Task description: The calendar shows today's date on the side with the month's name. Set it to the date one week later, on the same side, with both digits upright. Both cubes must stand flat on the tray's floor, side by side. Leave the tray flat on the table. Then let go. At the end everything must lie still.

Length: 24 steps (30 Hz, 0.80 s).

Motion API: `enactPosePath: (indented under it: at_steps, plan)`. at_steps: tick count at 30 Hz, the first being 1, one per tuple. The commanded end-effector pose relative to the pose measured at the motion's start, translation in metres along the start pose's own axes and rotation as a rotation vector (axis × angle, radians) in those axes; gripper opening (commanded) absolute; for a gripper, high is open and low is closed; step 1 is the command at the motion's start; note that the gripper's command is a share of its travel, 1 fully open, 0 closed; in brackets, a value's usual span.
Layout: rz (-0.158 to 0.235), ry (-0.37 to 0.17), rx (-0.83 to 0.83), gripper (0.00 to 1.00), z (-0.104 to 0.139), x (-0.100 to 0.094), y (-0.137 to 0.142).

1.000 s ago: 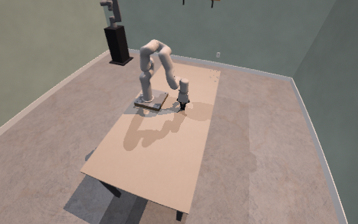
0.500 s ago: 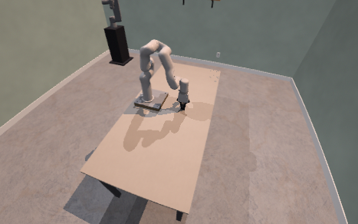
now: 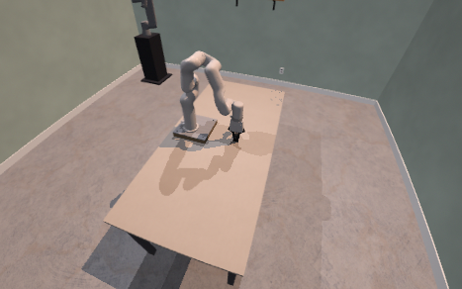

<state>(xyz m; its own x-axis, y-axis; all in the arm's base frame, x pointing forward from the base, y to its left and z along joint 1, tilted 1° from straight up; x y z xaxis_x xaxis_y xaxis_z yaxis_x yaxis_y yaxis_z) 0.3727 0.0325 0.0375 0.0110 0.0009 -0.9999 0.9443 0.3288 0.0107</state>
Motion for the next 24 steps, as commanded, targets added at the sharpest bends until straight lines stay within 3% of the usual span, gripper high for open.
enactPosePath:
  at_steps: [1,24]
  plan:
    - [0.003,-0.001,0.000,0.27,0.0003,-0.0005,0.0011]
    - [0.003,-0.001,0.000,0.27,-0.0001,0.0069,0.0012]
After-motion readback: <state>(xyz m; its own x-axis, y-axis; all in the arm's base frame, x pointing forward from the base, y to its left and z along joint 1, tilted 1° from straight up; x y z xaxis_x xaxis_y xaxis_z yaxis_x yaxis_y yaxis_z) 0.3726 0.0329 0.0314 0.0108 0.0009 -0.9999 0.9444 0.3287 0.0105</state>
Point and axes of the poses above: the point where the finger pads meet when closed, its own x axis out along the fingers, its own y axis across the jaws, z = x × y, the point moved 2 cm from there along -x, back along the fingers, and after that the axes turned 11 degrees about -x, right-handed, at the moved point
